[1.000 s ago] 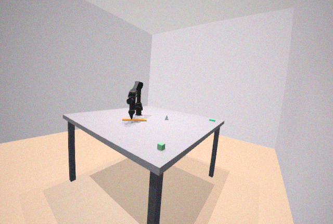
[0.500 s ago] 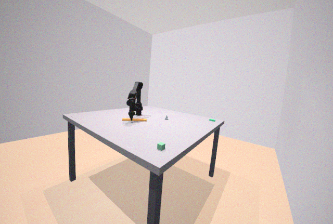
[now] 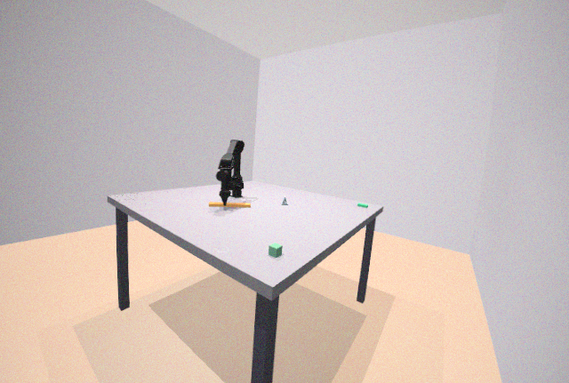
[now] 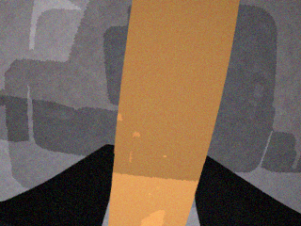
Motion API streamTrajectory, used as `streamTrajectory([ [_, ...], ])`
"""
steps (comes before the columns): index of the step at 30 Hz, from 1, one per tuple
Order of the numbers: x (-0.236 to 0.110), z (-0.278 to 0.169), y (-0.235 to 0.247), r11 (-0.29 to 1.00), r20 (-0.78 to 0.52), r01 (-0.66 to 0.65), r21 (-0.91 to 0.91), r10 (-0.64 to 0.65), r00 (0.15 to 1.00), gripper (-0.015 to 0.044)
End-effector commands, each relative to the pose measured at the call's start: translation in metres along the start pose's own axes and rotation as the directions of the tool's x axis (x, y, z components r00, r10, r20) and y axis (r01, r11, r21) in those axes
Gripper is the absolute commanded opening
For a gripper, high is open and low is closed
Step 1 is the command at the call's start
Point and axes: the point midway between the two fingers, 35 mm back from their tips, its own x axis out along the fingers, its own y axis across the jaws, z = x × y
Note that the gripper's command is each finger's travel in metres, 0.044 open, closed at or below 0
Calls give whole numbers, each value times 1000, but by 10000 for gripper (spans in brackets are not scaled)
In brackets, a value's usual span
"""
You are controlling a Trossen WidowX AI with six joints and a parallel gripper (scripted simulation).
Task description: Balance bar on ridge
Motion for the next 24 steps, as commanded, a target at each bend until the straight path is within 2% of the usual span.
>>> streamTrajectory([
  [1, 0, 0, 0, 1000, 0, 0, 0, 0, 1000, 124],
  [3, 0, 0, 0, 1000, 0, 0, 0, 0, 1000, 111],
  [7, -6, 0, -1, 1000, 0, 0, 0, 0, 1000, 6],
  [8, -8, 0, -2, 1000, 0, 0, 0, 0, 1000, 0],
  [24, -49, -1, -5, 1000, -2, 0, -2, 0, 1000, 0],
])
